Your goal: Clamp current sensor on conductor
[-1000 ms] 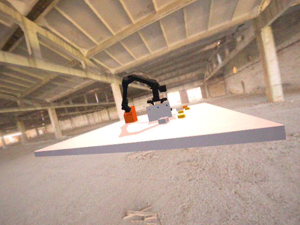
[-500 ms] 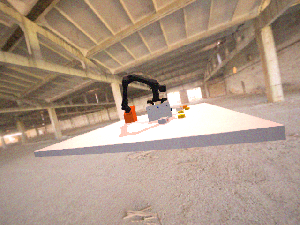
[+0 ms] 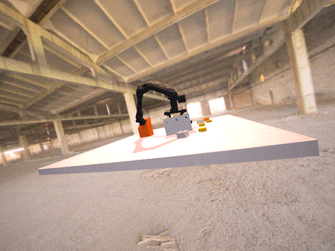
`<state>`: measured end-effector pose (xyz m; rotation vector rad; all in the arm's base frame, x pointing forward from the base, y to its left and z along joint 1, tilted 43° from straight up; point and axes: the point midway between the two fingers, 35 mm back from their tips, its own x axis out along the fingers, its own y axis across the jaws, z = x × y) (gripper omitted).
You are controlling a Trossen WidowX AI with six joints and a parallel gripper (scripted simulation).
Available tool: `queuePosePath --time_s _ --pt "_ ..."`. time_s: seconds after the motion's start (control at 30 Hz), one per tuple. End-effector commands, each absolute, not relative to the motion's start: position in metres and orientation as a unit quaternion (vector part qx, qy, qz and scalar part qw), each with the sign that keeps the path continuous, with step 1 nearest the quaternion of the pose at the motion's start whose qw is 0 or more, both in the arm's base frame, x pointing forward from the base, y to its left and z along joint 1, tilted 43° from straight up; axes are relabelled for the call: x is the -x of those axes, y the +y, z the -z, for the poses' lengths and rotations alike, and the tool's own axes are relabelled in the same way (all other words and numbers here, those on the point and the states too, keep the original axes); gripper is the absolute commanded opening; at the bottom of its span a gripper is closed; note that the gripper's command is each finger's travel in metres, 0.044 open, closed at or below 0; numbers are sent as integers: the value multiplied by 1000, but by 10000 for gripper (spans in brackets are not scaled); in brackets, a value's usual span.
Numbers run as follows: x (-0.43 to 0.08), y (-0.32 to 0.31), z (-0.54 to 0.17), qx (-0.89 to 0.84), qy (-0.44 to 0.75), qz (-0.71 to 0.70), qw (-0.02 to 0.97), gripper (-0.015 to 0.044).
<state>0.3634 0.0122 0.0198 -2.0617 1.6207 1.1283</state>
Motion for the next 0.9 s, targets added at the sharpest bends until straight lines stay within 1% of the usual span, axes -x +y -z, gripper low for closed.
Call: queuePosePath --time_s 0.0,0.03,0.33,0.57,0.87 --pt "-364 12 -20 715 562 -391 143 418" --pt "-364 12 -20 715 562 -391 143 440" --pt "-363 14 -22 715 561 -391 143 440" --pt "-347 83 -92 735 536 -383 159 440" --pt "-346 85 -94 735 536 -383 159 440"
